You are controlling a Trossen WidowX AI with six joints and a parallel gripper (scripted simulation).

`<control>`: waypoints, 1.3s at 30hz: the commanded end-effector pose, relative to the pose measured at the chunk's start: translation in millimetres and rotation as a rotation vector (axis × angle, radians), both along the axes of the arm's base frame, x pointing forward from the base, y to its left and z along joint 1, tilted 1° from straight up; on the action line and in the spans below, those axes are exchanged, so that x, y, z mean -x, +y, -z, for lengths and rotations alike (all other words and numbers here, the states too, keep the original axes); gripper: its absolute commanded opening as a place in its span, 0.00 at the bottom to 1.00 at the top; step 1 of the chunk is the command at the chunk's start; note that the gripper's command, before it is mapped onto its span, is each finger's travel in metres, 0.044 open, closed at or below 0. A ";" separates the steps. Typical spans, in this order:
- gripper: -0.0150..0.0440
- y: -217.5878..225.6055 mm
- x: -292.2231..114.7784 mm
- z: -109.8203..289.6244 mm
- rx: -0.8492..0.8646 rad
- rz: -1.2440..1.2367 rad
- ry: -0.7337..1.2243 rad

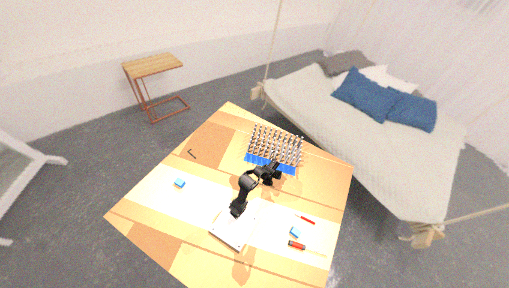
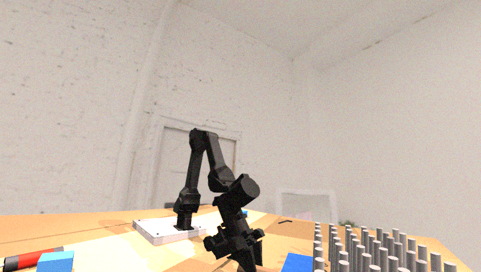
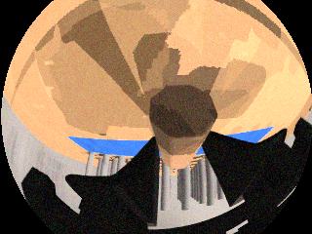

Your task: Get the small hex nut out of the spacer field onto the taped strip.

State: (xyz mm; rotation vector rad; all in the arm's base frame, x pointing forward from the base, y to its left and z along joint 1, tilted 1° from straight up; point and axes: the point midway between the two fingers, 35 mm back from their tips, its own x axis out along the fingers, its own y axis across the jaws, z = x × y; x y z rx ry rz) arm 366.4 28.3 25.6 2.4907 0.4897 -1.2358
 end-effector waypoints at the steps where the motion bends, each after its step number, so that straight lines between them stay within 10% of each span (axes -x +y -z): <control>1: 0.25 -0.8 4.3 -0.3 0.000 -0.006 -0.002; 39: 0.25 -12.9 28.1 0.8 0.001 -0.006 0.001</control>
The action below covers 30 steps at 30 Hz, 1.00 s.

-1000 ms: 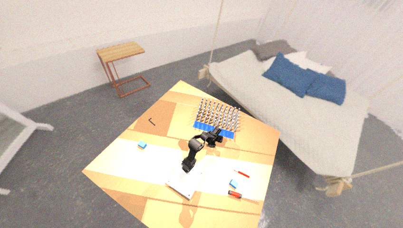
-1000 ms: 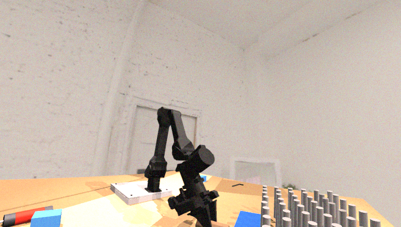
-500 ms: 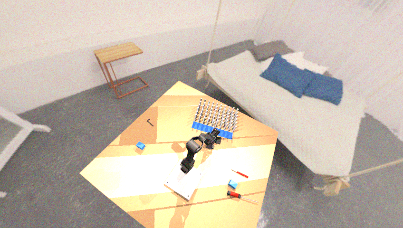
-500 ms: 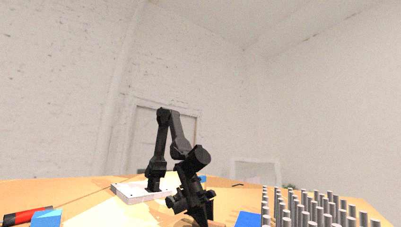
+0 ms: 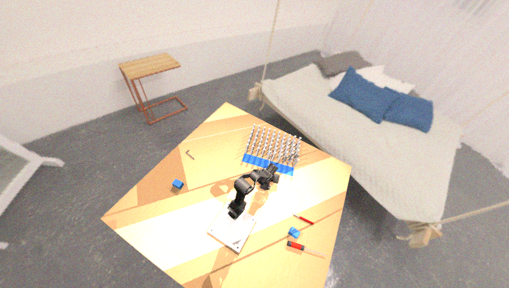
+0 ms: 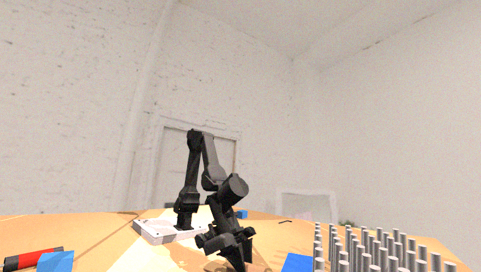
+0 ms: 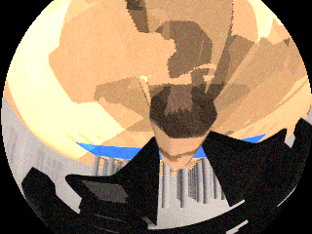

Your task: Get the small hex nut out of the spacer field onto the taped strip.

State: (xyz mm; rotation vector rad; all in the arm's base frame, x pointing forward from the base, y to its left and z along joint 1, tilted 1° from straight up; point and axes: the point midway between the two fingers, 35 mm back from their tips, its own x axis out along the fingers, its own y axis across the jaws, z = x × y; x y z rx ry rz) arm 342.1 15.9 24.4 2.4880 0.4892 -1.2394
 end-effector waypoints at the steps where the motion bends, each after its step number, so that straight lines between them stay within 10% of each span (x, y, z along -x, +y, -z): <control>1: 0.25 -0.8 4.4 -0.3 0.000 -0.006 -0.002; 30: 0.25 -10.6 23.8 0.5 0.001 -0.006 0.000</control>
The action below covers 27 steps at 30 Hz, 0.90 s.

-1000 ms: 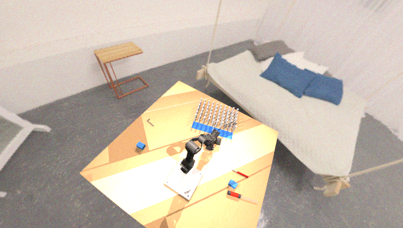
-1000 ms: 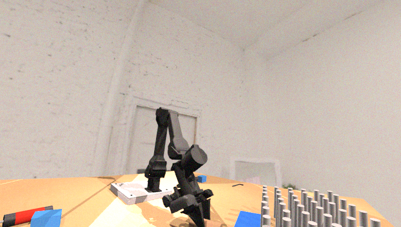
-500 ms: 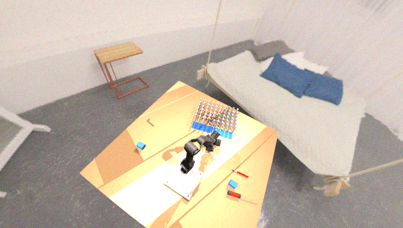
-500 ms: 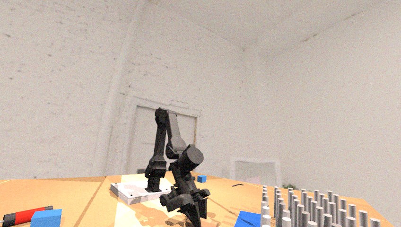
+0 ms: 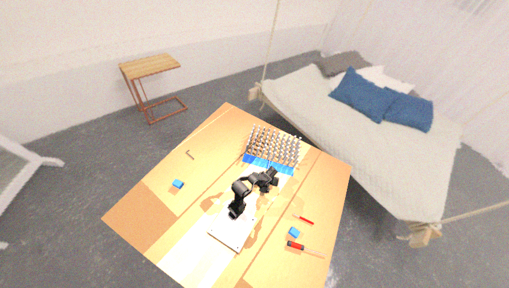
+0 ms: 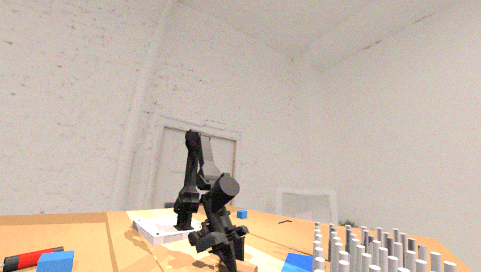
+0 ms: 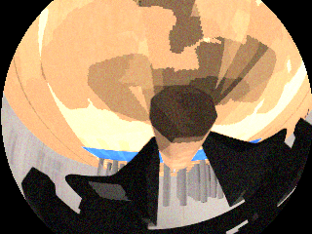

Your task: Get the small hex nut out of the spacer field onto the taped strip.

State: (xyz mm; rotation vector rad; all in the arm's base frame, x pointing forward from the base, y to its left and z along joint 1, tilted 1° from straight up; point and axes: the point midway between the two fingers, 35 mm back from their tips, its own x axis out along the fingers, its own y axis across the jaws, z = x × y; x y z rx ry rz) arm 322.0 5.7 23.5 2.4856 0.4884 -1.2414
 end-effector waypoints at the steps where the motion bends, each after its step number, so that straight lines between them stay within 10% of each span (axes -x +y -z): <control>1: 0.25 -0.8 4.3 -0.4 -0.001 -0.005 -0.002; 27: 0.25 -9.1 20.8 0.2 0.001 -0.005 -0.001</control>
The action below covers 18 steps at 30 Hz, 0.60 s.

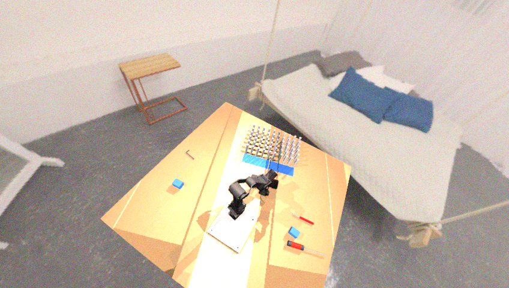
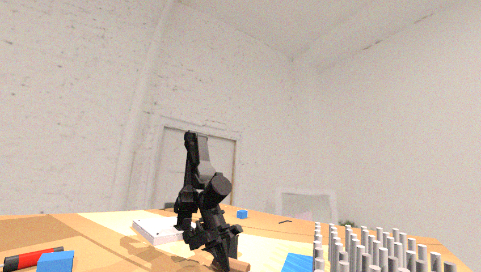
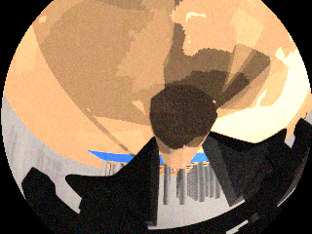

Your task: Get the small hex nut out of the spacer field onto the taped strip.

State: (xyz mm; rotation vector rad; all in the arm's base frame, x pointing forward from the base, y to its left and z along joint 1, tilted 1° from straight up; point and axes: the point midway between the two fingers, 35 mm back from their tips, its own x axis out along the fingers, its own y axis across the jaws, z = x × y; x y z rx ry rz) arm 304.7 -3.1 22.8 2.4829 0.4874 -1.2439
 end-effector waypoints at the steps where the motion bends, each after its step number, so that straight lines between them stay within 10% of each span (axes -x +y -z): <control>1: 0.25 -0.7 4.1 -0.4 -0.001 -0.005 -0.003; 18: 0.25 -6.0 14.7 -0.1 0.000 -0.005 -0.002</control>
